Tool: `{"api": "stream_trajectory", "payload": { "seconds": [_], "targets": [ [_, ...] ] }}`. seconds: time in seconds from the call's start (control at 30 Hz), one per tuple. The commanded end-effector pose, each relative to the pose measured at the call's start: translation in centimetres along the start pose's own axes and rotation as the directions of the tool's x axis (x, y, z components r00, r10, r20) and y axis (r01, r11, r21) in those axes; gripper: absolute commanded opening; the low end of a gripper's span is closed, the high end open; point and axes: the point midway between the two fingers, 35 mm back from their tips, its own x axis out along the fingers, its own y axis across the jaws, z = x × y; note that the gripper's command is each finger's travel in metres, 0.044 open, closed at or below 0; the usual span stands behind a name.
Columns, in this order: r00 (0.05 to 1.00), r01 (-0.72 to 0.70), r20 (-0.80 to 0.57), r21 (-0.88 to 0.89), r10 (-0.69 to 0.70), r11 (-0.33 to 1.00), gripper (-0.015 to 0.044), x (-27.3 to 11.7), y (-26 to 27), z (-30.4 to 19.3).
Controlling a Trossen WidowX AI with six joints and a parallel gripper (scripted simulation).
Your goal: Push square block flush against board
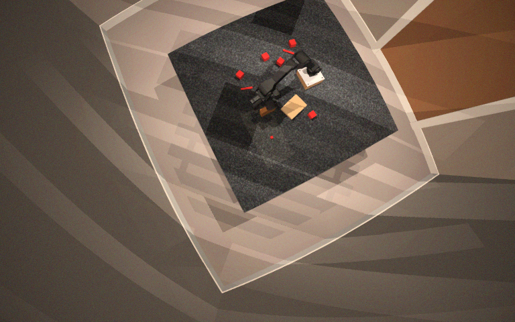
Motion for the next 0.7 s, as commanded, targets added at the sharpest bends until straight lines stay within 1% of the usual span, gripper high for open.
{"api": "stream_trajectory", "payload": {
  "seconds": [0.0, 0.67],
  "targets": [
    [1.000, 0.008, -0.003, -0.006, -0.008, 1.000, 0.0000, 0.2, -0.1, 0.0],
    [1.000, 0.008, 0.000, -0.006, -0.008, 1.000, 0.0000, 0.2, -0.2, 3.0]
  ]
}}
